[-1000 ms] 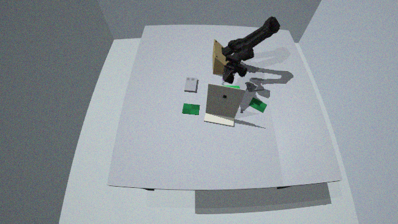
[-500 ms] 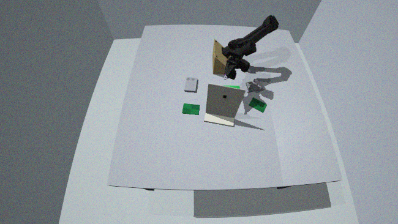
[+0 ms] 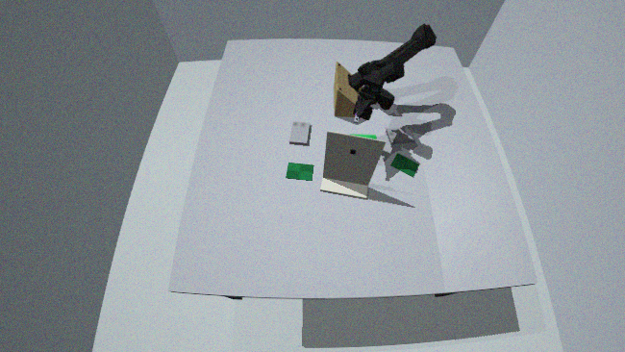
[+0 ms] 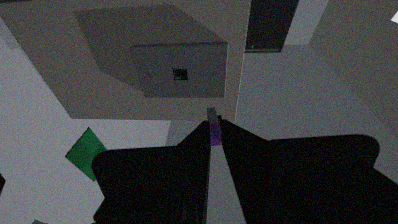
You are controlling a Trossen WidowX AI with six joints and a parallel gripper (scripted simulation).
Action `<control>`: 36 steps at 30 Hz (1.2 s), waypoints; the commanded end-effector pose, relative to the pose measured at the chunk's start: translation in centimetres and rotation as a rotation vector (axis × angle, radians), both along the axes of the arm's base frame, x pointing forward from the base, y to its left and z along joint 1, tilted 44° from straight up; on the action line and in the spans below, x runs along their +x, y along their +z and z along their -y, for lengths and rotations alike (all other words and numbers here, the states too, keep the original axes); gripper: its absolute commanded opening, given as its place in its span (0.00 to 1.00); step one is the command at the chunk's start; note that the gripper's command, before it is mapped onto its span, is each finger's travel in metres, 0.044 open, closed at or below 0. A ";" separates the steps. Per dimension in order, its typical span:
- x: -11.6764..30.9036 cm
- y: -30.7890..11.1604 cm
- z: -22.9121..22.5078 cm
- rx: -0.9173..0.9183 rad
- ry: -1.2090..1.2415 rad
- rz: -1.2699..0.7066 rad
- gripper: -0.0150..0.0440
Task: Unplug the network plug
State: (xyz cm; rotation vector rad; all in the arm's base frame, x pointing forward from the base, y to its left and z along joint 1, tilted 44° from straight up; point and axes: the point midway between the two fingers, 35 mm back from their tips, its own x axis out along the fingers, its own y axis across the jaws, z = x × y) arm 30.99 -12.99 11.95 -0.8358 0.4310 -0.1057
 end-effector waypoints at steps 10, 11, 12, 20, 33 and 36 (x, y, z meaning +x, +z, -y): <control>0.1 -4.4 -2.8 -0.078 0.309 -0.222 0.25; 0.1 -4.7 -3.1 -0.082 0.334 -0.235 0.25; 0.0 -5.0 -3.3 -0.086 0.360 -0.247 0.25; -0.6 -7.0 -5.4 -0.105 0.567 -0.318 0.25; -2.2 -8.9 -8.5 -0.092 0.879 -0.331 0.25; -2.5 -9.1 -9.2 -0.088 0.946 -0.317 0.25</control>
